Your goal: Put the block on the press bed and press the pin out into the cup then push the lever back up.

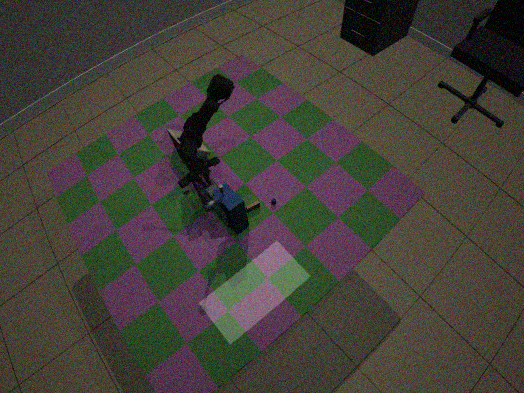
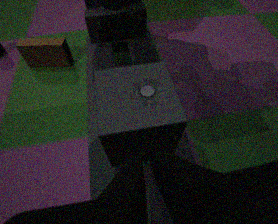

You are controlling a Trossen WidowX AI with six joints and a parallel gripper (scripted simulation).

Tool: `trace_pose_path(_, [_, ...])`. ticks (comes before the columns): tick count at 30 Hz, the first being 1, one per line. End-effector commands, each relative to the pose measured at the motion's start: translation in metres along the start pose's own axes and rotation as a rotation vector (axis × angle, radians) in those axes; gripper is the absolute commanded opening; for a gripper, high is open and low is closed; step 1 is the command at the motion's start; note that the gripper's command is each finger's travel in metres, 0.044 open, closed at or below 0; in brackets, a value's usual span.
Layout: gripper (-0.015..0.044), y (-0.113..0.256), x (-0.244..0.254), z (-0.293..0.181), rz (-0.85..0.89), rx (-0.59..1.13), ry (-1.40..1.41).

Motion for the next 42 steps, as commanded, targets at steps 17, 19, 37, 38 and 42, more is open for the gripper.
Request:
trace_pose_path(17, [0.003, -0.02, 0.0, 0.013, -0.001, -0.045, -0.006])
trace_pose_path(19, [0.003, -0.022, 0.0, 0.015, -0.002, -0.049, -0.006])
trace_pose_path(37, [0.003, -0.037, -0.001, 0.026, -0.002, -0.086, -0.007])
trace_pose_path(38, [0.003, -0.038, -0.001, 0.027, -0.002, -0.088, -0.007])
trace_pose_path(42, [0.003, -0.041, -0.001, 0.029, -0.002, -0.096, -0.007])
Point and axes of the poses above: the point midway between the two fingers, 35 mm back from their tips, its own y axis back along the fingers, its own x axis across the jaws, z = x × y, the point moved 1 cm from there along y, back along the fingers, and after that the axes turned 2 degrees about y, right-handed, at the moved point
